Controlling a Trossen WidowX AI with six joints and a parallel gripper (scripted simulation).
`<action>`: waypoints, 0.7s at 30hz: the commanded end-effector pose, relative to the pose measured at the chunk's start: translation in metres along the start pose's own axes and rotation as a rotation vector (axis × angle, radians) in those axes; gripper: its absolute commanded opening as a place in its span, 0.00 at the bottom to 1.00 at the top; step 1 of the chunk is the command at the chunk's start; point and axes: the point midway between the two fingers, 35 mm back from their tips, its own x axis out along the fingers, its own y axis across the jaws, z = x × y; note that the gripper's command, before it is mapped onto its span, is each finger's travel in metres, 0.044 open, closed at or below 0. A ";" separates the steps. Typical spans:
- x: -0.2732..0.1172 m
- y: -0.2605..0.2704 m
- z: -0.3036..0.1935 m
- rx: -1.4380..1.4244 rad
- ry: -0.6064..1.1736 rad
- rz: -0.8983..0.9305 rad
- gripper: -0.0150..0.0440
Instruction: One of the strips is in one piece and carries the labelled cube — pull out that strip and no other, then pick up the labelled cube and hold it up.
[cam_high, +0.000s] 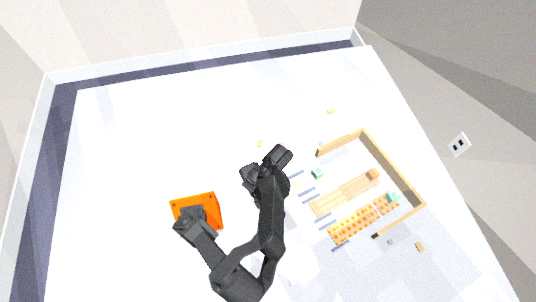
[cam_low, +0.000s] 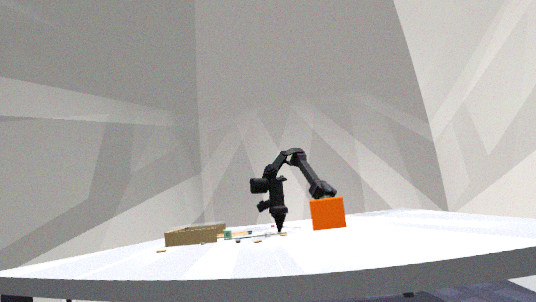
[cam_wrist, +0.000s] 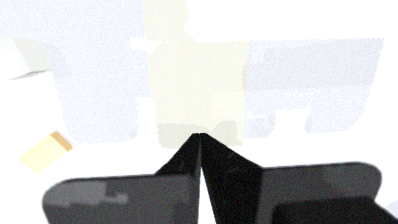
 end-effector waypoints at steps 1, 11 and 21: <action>0.005 0.001 -0.013 -0.008 0.030 0.003 0.25; 0.005 0.001 -0.020 -0.008 0.030 0.003 0.25; 0.005 0.001 -0.020 -0.008 0.030 0.003 0.25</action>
